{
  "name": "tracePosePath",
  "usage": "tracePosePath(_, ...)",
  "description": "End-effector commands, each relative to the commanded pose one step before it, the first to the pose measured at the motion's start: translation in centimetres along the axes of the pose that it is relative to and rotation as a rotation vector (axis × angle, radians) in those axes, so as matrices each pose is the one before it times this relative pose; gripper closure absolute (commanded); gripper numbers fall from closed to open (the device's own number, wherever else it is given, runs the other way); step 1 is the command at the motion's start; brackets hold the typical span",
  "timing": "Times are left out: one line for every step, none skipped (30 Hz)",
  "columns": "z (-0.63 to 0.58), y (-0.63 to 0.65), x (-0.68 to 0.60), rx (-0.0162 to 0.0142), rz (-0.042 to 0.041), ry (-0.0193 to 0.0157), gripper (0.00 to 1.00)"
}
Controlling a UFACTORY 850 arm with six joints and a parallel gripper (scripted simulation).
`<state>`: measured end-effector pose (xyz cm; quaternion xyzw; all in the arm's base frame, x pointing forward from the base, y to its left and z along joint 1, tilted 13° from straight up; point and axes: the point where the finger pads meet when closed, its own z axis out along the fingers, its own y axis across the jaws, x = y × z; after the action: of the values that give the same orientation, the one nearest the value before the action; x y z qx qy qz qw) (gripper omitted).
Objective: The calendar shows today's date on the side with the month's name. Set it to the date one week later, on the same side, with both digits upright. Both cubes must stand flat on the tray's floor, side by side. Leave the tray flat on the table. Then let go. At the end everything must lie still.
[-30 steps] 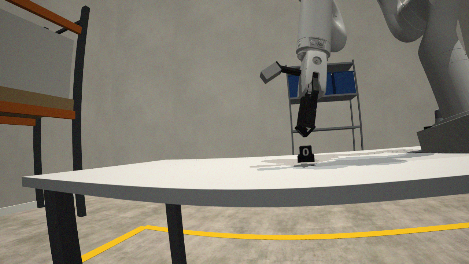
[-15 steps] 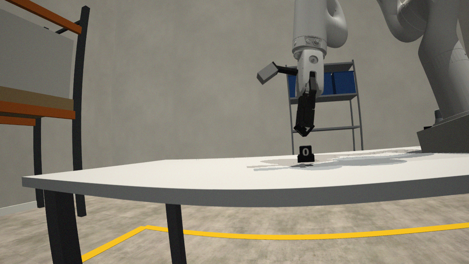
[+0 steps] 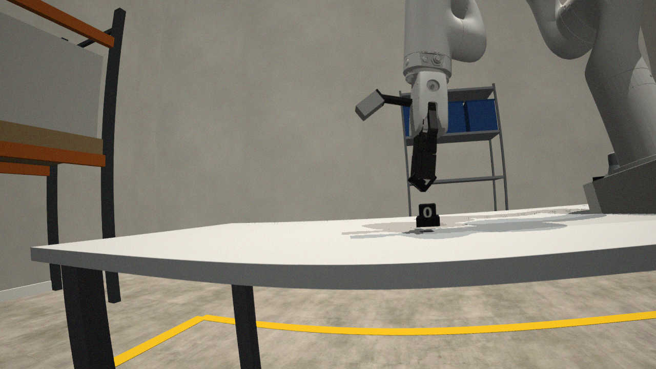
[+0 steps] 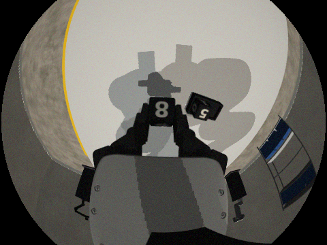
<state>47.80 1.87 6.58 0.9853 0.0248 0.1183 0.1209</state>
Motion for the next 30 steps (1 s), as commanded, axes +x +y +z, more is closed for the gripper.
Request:
tracePosePath(0.035,0.441,0.233,-0.02287,-0.00136,-0.05105,0.71)
tracePosePath(0.011,0.052,0.003,-0.00225,-0.00016,-0.00879,0.71)
tracePosePath(0.009,0.041,-0.003,-0.00176,-0.00019,-0.00915,0.71)
tracePosePath(0.007,0.028,-0.008,-0.00123,-0.00023,-0.00944,0.71)
tracePosePath(0.004,0.015,-0.013,-0.00067,-0.00027,-0.00967,0.71)
tracePosePath(0.002,0.001,-0.017,-0.00009,-0.00031,-0.00982,0.71)
tracePosePath(0.0,0.0,0.0,0.0,0.0,0.0,0.71)
tracePosePath(0.0,0.0,0.0,0.0,0.0,0.0,0.71)
tracePosePath(-0.001,-0.012,-0.02,0.0005,-0.00036,-0.00989,0.71)
tracePosePath(-0.003,-0.026,-0.022,0.00108,-0.0004,-0.00989,0.71)
tracePosePath(-0.005,-0.039,-0.024,0.00164,-0.00044,-0.0098,0.71)
tracePosePath(-0.008,-0.052,-0.025,0.00216,-0.00047,-0.00964,0.71)
tracePosePath(-0.01,-0.063,-0.025,0.00265,-0.00051,-0.00941,0.71)
tracePosePath(-0.011,-0.073,-0.025,0.00307,-0.00054,-0.0091,0.71)
tracePosePath(-0.013,-0.082,-0.024,0.00344,-0.00056,-0.00874,0.71)
tracePosePath(-0.014,-0.089,-0.022,0.00372,-0.00058,-0.00831,0.71)
tracePosePath(-0.015,-0.094,-0.02,0.00394,-0.00059,-0.00785,0.71)
tracePosePath(-0.015,-0.097,-0.018,0.00407,-0.00059,-0.00734,0.71)
tracePosePath(-0.016,-0.098,-0.015,0.00412,-0.00059,-0.0068,0.71)
tracePosePath(-0.015,-0.097,-0.013,0.00409,-0.00057,-0.00625,0.71)
tracePosePath(-0.015,-0.095,-0.011,0.00399,-0.00055,-0.00568,0.71)
tracePosePath(-0.014,-0.091,-0.008,0.00381,-0.00052,-0.00511,0.71)
tracePosePath(-0.013,-0.085,-0.007,0.00358,-0.00049,-0.00454,0.71)
tracePosePath(0.0,0.0,0.0,0.0,0.0,0.0,0.71)
tracePosePath(0.0,0.0,0.0,0.0,0.0,0.0,0.71)
tracePosePath(-0.012,-0.078,-0.005,0.00329,-0.00045,-0.00398,0.71)
tracePosePath(-0.011,-0.07,-0.004,0.00296,-0.0004,-0.00343,0.71)
tracePosePath(-0.01,-0.062,-0.002,0.0026,-0.00035,-0.00291,0.71)
tracePosePath(-0.008,-0.053,-0.002,0.00222,-0.0003,-0.00241,0.71)
tracePosePath(-0.007,-0.044,-0.001,0.00183,-0.00025,-0.00194,0.71)
